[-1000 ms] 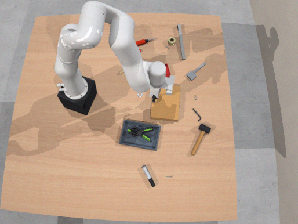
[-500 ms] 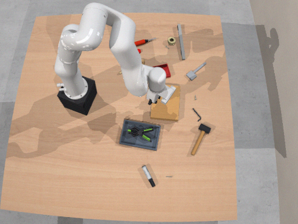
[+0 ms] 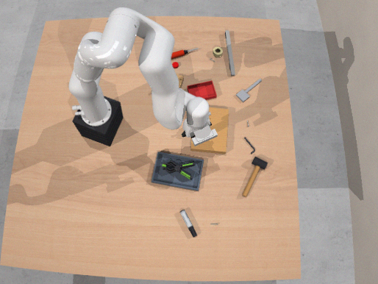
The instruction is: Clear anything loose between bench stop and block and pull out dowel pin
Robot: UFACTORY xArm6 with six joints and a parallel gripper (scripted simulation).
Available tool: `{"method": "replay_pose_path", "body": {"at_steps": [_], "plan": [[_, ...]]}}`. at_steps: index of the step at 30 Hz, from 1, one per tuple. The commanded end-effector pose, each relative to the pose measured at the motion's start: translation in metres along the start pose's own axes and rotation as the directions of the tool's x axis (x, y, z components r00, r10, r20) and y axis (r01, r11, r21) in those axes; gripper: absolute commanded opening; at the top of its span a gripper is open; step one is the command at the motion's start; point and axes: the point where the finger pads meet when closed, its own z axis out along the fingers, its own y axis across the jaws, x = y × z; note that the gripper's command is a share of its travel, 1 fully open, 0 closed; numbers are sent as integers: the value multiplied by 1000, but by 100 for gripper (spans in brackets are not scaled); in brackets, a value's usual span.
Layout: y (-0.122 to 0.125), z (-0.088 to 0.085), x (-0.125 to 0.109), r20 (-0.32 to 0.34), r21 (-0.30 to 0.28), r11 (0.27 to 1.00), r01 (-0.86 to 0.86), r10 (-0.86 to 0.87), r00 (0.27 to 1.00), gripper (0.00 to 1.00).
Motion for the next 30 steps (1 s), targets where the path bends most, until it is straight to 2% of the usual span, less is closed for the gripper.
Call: {"method": "replay_pose_path", "body": {"at_steps": [1, 2, 9, 16, 18, 19, 23, 30], "plan": [[6, 1, 13, -23, -6, 981, -192, 192, 981, 28], [8, 1, 16, -28, -5, 950, -313, 313, 949, 28], [23, 4, 36, -18, 7, 828, -561, 561, 828, 28], [39, 6, 54, -9, 16, 626, -779, 779, 626, 28], [39, 6, 54, -9, 16, 626, -779, 779, 626, 28], [41, 6, 57, -11, 18, 524, -852, 852, 524, 28], [50, 8, 66, -4, 22, 391, -920, 920, 391, 28], [65, 9, 80, 6, 26, 106, -994, 994, 106, 28]]}}
